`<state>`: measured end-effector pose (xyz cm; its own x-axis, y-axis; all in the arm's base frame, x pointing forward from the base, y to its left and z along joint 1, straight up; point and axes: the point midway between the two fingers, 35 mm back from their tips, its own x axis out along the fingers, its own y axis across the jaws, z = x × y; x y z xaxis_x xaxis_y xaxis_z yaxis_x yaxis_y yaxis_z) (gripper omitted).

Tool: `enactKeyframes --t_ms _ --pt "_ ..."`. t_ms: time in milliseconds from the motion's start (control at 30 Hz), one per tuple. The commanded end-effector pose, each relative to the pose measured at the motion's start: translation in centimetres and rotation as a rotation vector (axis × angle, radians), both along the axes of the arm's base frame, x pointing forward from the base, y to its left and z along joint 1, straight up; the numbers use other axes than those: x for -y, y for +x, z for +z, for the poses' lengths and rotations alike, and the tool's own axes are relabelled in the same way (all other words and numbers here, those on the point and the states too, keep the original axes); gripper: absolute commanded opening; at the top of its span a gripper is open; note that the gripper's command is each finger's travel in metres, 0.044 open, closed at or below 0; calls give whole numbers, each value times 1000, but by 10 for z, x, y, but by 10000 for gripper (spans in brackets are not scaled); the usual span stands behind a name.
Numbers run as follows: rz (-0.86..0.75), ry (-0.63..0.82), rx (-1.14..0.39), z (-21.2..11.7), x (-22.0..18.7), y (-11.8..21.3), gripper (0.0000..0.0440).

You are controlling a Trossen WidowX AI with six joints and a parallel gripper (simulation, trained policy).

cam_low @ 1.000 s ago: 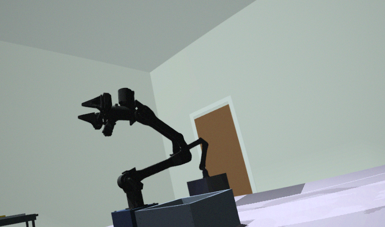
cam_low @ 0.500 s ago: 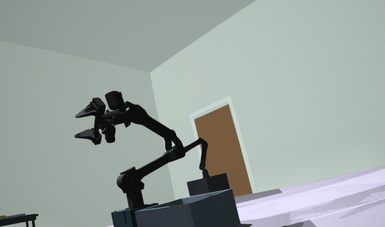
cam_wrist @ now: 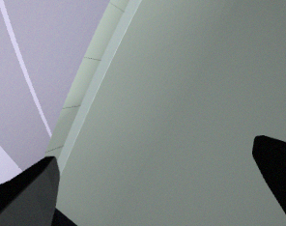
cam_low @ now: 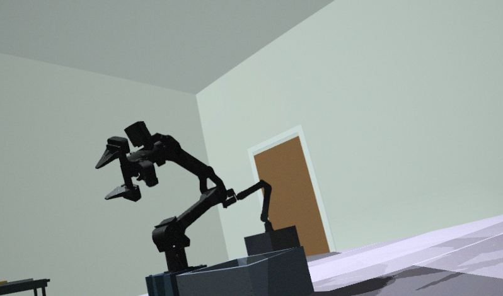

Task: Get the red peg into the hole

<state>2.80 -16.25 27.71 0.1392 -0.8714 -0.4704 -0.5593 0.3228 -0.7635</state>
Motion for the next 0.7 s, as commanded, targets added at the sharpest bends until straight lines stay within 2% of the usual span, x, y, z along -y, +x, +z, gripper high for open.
enactKeyframes --t_ms 0,333,667 --pt "-18 82 72 -11 1 7 440" --pt "-102 332 280 -42 -6 31 440" --pt "-262 579 437 -68 -21 58 440"
